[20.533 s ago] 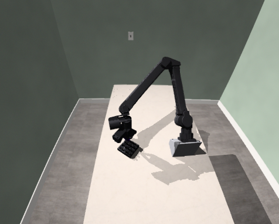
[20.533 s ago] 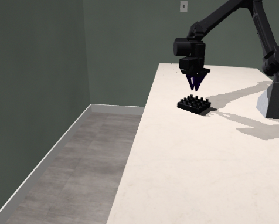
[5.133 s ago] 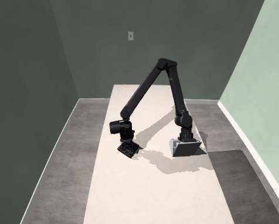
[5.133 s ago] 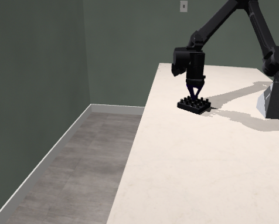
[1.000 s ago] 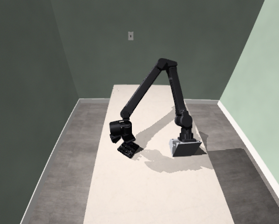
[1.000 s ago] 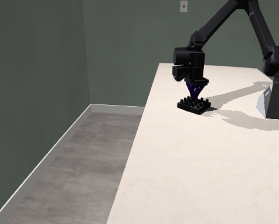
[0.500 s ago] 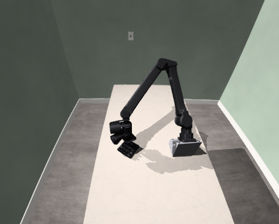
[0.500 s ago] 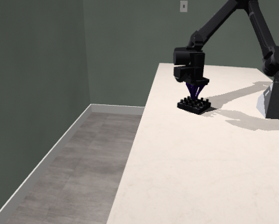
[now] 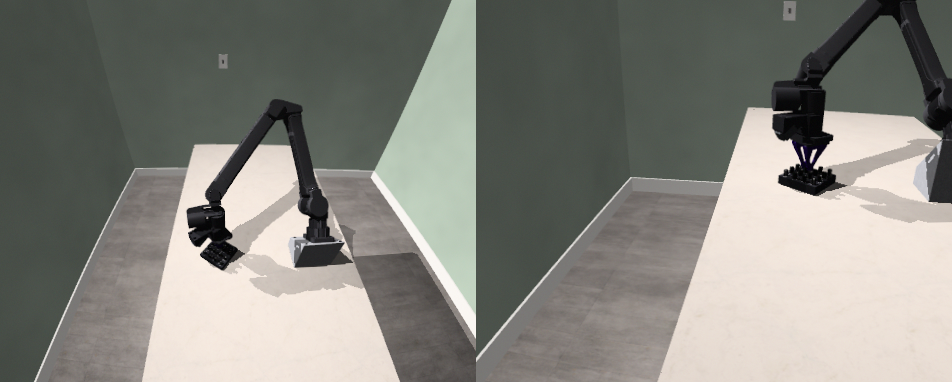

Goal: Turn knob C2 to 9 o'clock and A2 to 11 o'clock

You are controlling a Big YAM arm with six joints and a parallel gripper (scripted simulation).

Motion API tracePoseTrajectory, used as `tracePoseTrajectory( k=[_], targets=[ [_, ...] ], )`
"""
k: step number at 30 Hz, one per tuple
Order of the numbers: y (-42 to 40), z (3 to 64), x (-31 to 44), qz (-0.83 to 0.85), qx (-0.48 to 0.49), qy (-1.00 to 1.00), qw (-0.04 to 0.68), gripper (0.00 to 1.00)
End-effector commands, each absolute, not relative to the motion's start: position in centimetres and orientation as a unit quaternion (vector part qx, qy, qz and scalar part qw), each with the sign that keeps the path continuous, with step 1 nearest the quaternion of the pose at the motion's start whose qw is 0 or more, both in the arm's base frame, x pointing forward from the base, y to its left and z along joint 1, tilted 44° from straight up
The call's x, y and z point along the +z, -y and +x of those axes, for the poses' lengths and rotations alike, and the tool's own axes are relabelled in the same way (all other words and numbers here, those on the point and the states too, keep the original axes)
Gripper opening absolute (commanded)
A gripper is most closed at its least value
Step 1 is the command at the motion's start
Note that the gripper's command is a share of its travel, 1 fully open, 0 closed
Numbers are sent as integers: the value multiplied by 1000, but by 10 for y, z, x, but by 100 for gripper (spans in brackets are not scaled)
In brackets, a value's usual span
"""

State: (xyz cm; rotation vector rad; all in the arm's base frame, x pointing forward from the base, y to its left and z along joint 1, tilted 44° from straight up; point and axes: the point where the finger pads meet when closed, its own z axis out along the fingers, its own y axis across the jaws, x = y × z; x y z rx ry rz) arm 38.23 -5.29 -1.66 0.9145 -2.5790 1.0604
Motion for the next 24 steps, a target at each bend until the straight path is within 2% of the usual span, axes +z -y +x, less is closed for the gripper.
tracePoseTrajectory(
  k=[1,24],
  targets=[
    [53,386,-18,310,358,875,99,18],
    [41,392,-7,312,361,875,87,18]
  ],
)
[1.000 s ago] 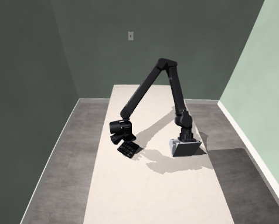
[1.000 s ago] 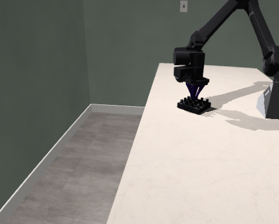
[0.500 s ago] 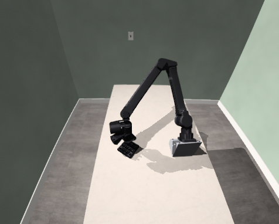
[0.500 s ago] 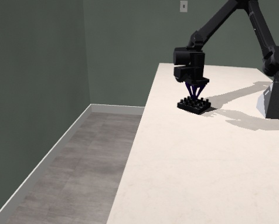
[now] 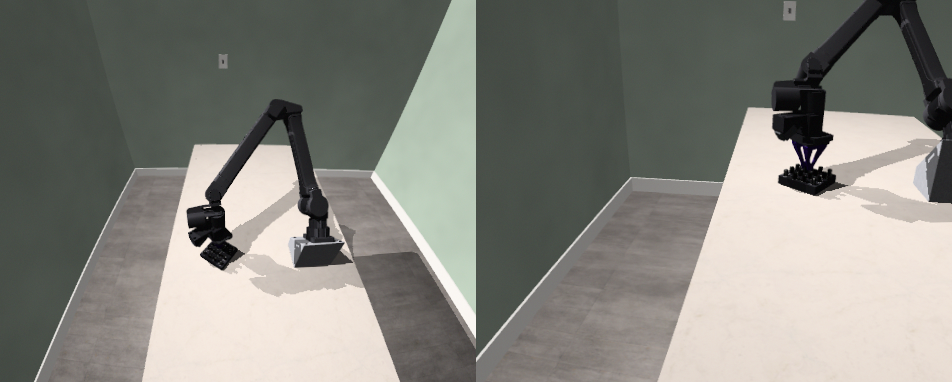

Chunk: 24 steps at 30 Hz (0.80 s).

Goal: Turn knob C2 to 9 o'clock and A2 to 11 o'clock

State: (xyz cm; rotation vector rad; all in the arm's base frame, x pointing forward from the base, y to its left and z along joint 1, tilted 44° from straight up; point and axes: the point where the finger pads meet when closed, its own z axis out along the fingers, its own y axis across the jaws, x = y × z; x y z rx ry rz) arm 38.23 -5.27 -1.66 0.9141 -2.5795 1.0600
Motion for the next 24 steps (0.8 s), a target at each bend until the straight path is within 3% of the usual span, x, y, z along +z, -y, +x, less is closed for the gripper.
tracePoseTrajectory(
  k=[1,24],
  targets=[
    [37,398,-1,310,362,876,78,18],
    [25,388,17,302,359,878,95,18]
  ],
)
